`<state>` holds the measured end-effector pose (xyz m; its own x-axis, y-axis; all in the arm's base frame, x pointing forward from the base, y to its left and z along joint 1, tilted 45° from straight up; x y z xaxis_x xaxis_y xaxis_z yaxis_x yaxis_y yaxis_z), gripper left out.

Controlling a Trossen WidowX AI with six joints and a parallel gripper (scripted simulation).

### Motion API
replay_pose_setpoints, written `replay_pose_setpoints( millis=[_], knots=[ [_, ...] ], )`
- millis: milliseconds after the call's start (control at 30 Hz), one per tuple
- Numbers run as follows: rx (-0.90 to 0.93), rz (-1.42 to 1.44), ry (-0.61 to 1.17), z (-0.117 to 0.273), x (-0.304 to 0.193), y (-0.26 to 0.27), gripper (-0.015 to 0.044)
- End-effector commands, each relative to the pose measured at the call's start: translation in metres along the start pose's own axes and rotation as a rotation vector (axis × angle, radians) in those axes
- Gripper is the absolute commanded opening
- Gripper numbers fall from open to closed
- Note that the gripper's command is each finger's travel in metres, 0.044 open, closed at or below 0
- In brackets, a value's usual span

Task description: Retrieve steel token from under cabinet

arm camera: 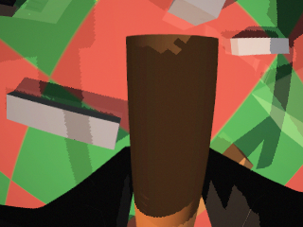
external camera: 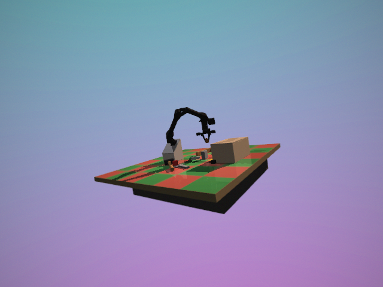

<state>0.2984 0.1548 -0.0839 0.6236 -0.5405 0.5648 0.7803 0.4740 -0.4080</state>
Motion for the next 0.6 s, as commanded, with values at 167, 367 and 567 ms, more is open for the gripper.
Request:
replay_pose_setpoints(
  millis=[167, 367, 567],
  knots=[
    [0.004, -0.078, 0.005, 0.0023, -0.0001, 0.0000, 0.0000],
    [0.004, -0.125, 0.005, 0.0023, -0.0001, 0.0000, 0.0000],
    [0.004, -0.173, 0.005, 0.0023, 0.0000, 0.0000, 0.0000]
  ],
)
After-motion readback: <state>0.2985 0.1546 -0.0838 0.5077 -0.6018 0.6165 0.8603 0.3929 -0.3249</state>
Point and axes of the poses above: the point midway between the two fingers, 35 mm back from their tips, its own z axis back along the fingers, its own y axis across the jaws, x = y × z, the point moved 3 cm from there along z, back along the fingers, and after that the axes turned 1 degree about -z, right-handed, at the moved point
